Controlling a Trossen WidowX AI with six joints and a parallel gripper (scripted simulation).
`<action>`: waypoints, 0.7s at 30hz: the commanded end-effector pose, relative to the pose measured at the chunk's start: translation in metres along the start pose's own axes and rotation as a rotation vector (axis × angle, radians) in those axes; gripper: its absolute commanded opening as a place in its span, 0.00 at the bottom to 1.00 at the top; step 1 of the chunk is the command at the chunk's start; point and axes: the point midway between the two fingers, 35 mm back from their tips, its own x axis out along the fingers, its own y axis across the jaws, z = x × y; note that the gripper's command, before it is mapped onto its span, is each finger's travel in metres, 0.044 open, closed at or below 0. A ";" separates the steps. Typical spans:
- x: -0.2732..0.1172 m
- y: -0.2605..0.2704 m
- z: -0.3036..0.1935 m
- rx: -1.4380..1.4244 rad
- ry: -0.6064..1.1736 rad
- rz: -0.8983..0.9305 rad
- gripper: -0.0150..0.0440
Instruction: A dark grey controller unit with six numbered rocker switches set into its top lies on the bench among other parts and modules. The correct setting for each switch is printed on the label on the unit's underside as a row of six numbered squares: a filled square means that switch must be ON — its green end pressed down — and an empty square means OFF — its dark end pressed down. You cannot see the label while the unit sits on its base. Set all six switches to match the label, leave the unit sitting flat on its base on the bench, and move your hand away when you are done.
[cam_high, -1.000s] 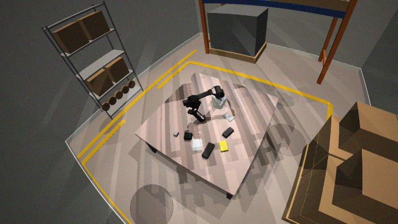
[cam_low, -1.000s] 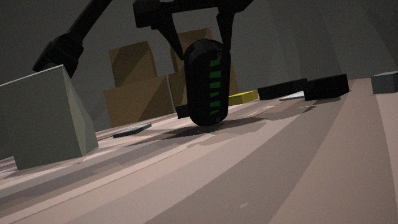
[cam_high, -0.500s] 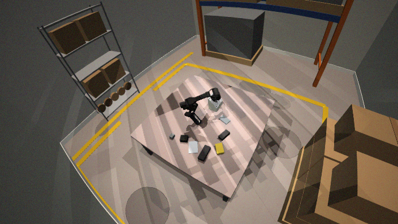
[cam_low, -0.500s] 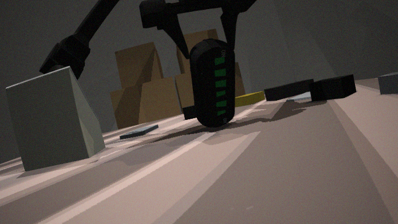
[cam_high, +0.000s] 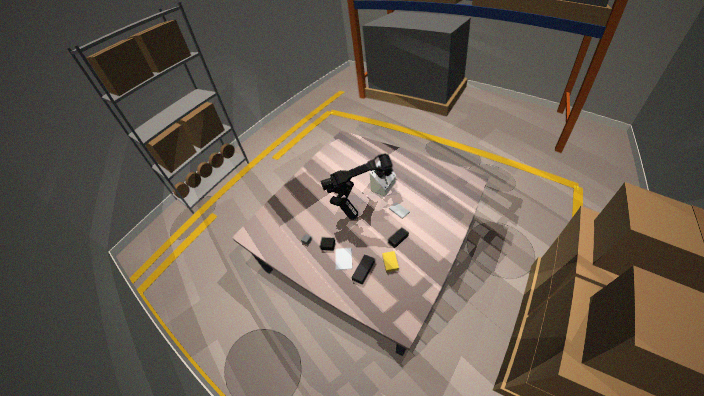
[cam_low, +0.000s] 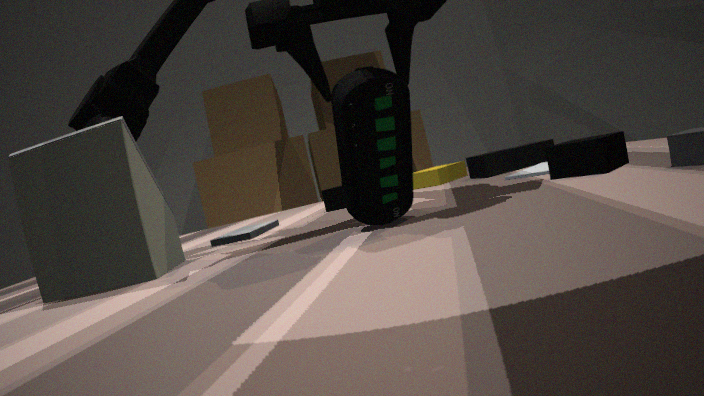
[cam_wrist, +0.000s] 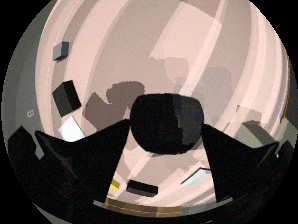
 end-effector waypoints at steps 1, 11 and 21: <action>0.003 -0.001 -0.008 0.004 0.017 -0.005 0.82; 0.001 -0.001 -0.016 0.004 0.018 -0.005 0.82; 0.000 -0.001 -0.024 0.004 0.018 -0.005 0.83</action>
